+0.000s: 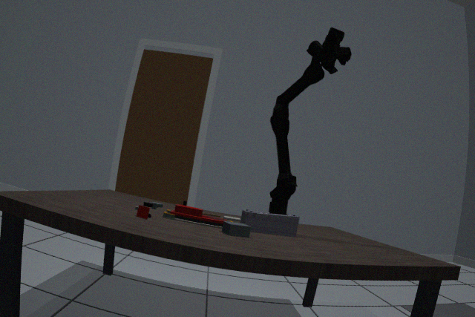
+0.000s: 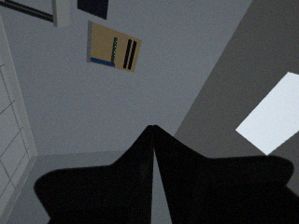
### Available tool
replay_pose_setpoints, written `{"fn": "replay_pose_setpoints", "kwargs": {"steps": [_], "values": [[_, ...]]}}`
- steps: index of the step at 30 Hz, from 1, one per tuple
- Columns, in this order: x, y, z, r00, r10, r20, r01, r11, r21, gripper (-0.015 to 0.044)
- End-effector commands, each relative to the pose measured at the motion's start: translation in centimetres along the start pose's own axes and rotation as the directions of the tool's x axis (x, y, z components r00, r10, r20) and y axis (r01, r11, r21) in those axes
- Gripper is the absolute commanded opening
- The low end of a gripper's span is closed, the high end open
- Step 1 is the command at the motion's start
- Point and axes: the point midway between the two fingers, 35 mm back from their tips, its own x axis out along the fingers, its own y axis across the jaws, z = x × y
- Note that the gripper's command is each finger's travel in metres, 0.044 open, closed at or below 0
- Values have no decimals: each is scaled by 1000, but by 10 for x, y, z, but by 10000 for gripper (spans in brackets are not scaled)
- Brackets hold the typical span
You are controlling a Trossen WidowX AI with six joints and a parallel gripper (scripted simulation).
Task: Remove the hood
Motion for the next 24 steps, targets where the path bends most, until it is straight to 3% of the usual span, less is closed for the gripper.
{"fn": "replay_pose_setpoints", "kwargs": {"steps": [1, 17, 24], "values": [[0, 0, 0, 1000, 0, 0, 0, 1000, 0, 26], [56, 56, 22, 996, 58, -62, -58, 998, -1, 440], [83, 94, 22, 989, 118, -92, -116, 993, 32, 440]]}}
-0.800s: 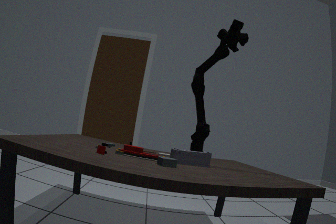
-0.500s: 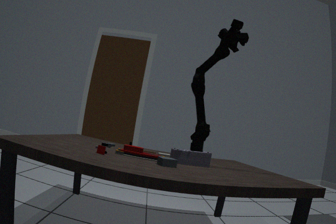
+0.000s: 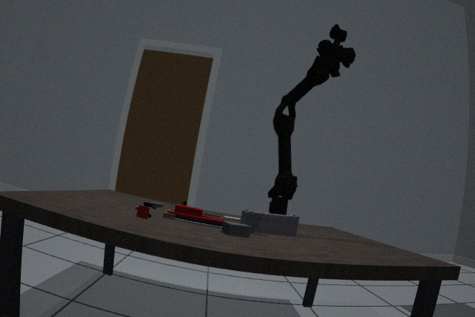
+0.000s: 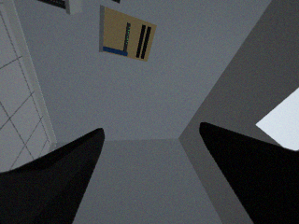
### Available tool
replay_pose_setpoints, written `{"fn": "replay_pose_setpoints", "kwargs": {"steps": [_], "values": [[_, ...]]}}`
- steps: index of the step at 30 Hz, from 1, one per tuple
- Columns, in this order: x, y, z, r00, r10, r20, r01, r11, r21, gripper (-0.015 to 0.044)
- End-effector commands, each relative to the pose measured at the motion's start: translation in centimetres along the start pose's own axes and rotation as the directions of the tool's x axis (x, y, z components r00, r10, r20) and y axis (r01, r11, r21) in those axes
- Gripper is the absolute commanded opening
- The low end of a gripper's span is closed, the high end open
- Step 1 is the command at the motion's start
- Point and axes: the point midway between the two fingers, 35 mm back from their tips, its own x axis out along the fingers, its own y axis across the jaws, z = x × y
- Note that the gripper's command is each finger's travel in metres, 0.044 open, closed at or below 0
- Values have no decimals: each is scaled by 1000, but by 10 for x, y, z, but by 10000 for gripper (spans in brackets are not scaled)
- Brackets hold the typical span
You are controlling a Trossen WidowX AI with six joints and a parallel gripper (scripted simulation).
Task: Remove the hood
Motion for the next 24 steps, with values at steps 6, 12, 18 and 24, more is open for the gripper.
{"fn": "replay_pose_setpoints", "kwargs": {"steps": [6, 12, 18, 24], "values": [[46, 64, 5, 991, 125, -38, -123, 991, 56, 440], [70, 109, -7, 973, 216, -77, -206, 971, 119, 440], [90, 157, -26, 941, 316, -120, -289, 936, 201, 440], [103, 207, -53, 892, 421, -166, -360, 882, 303, 440]]}}
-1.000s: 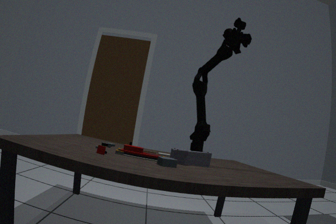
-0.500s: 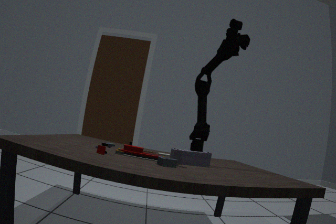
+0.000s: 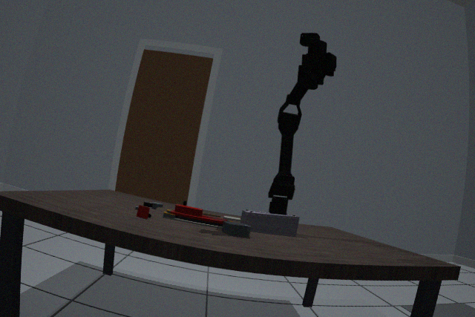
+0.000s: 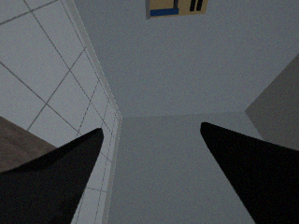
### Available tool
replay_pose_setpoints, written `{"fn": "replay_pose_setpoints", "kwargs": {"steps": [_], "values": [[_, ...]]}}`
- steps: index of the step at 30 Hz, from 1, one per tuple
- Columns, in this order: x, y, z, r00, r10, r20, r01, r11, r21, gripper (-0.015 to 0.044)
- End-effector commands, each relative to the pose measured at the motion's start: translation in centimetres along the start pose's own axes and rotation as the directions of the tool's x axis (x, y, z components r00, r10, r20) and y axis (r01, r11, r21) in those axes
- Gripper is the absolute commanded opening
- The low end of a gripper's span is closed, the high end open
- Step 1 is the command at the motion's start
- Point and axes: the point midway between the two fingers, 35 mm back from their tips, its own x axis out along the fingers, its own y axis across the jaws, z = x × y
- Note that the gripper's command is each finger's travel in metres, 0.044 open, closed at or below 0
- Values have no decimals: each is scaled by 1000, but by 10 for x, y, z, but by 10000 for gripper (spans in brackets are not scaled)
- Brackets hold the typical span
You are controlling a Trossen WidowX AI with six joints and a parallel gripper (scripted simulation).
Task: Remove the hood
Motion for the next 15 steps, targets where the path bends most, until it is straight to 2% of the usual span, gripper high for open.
{"fn": "replay_pose_setpoints", "kwargs": {"steps": [1, 9, 15], "values": [[27, 34, -20, 995, 90, -50, -87, 994, 59, 440], [44, 61, -47, 981, 170, -89, -153, 973, 176, 440], [65, 99, -93, 942, 280, -183, -220, 931, 292, 440]]}}
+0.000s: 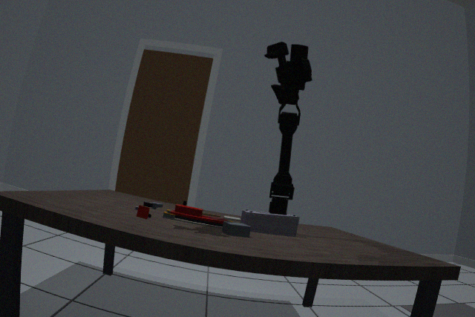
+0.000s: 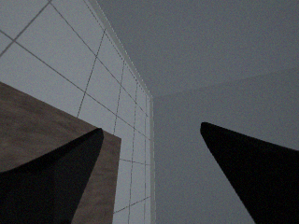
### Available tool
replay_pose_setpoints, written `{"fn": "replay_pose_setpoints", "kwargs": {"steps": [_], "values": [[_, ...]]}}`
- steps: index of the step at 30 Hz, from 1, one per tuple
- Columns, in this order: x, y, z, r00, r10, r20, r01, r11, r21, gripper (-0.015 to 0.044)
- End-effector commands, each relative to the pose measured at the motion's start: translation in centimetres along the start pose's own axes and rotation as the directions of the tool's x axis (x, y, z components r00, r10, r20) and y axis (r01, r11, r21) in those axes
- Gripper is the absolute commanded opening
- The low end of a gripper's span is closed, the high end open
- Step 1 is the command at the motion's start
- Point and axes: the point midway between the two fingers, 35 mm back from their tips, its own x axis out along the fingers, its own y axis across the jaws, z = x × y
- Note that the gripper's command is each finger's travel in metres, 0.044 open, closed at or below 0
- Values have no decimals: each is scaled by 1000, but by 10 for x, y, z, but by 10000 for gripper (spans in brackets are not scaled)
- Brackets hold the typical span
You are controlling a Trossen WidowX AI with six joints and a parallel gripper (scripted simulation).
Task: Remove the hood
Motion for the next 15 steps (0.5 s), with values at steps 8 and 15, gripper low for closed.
{"fn": "replay_pose_setpoints", "kwargs": {"steps": [8, 15], "values": [[50, 45, -84, 966, 161, -200, -128, 977, 169, 440], [69, 79, -148, 903, 295, -312, -160, 906, 392, 440]]}}
